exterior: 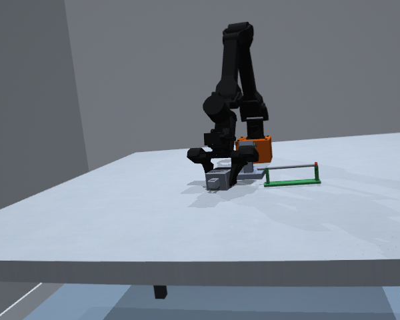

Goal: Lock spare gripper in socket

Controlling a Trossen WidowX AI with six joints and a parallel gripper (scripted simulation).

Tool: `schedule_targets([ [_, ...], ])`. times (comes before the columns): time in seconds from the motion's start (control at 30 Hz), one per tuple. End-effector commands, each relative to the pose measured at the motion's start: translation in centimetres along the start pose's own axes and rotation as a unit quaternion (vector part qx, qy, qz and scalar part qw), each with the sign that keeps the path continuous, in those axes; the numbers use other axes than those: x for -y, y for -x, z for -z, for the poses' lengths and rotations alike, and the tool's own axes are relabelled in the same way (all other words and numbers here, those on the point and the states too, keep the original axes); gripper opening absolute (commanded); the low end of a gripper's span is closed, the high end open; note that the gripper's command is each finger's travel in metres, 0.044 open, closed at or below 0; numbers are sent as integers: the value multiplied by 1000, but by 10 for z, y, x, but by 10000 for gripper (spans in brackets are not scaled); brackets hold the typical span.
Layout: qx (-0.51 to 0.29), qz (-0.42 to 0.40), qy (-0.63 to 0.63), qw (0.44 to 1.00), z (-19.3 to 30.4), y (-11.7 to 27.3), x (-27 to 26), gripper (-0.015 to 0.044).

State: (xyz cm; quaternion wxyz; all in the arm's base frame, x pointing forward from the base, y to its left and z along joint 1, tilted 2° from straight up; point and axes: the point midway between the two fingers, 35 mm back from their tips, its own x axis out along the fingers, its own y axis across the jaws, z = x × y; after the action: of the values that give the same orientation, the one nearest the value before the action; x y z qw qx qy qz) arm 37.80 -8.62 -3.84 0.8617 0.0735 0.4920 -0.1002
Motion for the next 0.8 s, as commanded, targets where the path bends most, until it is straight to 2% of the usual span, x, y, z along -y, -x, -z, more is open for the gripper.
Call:
schedule_targets([
  [0.0, 1, 1, -2, 1000, -6, 7, 0, 52],
  [0.07, 1, 1, -2, 1000, -12, 13, 0, 0],
  [0.77, 1, 1, -2, 1000, -58, 101, 0, 0],
])
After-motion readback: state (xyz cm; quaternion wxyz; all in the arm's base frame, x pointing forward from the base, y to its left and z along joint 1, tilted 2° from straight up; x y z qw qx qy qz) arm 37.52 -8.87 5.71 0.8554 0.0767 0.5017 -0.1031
